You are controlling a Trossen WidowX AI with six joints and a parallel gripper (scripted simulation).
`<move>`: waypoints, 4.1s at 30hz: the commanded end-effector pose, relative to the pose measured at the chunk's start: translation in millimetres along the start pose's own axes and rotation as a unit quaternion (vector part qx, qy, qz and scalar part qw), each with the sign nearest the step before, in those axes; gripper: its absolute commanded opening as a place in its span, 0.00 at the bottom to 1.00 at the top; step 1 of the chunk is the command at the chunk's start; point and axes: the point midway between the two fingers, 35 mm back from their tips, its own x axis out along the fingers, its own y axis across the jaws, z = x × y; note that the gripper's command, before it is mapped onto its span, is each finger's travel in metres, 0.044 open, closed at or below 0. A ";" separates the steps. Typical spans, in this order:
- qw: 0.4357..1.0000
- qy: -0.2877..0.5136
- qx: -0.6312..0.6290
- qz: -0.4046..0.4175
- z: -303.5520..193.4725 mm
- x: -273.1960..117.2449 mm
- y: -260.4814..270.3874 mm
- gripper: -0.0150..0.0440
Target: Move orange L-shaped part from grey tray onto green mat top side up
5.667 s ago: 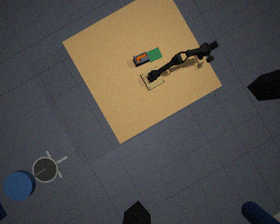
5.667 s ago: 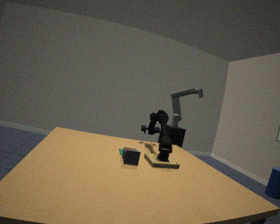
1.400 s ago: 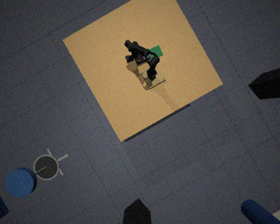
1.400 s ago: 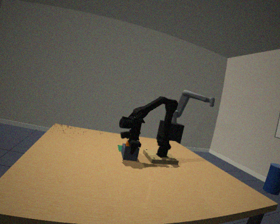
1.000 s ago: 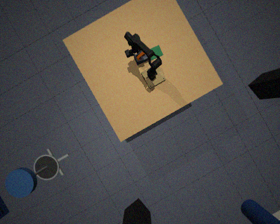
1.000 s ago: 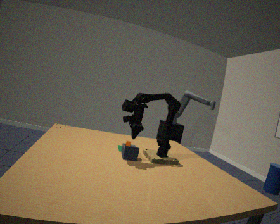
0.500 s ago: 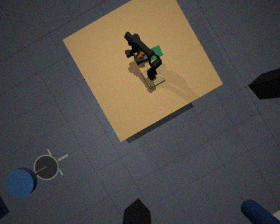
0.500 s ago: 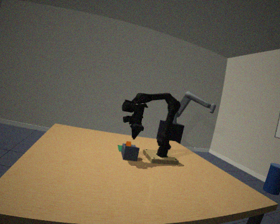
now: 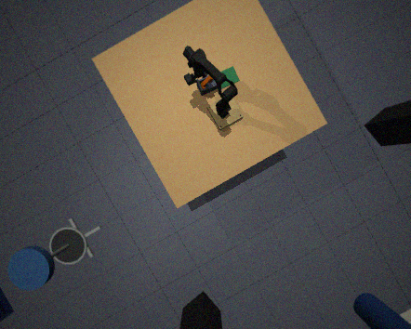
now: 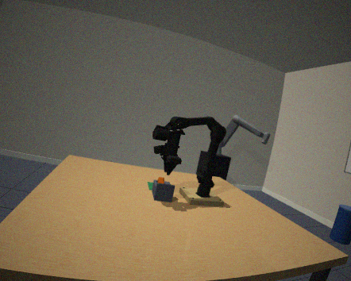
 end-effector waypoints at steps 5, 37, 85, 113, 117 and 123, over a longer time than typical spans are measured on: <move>0.971 0.002 -0.238 -0.003 3.0 -1.1 -25.6 0.73; 0.741 0.009 -0.672 -0.001 0.7 27.9 -75.6 0.73; 0.741 0.007 -0.672 -0.001 0.9 72.9 -75.8 0.44; 0.741 0.008 -0.672 -0.001 0.9 45.5 -75.8 0.25; 0.741 0.009 -0.672 -0.001 1.0 39.1 -75.7 0.25; 0.741 0.009 -0.672 -0.001 1.1 30.0 -75.6 0.25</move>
